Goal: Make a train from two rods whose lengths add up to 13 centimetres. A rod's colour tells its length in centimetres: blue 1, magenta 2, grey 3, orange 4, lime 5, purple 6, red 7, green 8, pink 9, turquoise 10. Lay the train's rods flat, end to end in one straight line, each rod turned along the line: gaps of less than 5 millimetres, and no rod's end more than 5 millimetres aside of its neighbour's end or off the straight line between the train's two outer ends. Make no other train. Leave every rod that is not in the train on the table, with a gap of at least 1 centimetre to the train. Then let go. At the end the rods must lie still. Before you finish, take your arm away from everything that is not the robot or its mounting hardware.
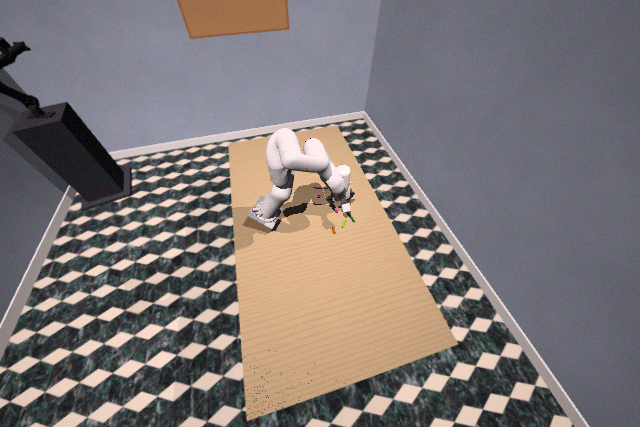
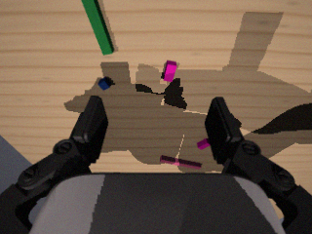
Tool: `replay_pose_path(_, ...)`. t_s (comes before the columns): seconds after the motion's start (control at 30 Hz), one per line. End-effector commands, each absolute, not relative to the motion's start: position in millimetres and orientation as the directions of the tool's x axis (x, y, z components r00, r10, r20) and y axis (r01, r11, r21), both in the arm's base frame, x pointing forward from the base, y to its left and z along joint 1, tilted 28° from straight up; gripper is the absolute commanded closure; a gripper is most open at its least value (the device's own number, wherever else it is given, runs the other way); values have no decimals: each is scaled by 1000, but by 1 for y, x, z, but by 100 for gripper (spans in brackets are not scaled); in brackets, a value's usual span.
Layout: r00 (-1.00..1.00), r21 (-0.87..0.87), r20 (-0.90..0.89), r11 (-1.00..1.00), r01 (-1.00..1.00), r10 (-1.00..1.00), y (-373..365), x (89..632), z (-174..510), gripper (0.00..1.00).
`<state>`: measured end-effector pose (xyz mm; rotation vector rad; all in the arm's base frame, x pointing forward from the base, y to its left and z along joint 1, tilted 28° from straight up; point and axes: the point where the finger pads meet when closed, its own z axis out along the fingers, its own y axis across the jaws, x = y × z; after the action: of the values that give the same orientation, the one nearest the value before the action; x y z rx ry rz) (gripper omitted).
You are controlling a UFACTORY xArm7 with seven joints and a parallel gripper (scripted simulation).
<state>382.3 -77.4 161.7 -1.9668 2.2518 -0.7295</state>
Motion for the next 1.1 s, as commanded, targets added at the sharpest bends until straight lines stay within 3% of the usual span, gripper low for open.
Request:
replay_pose_path(0.0,-182,-390,256,71,-918,-949,-77,383,163,0)
replay_pose_path(0.93,-182,-390,256,71,-918,-949,-77,383,163,0)
replay_pose_path(1.07,-15,-327,324,-97,-940,-946,-43,387,150,0)
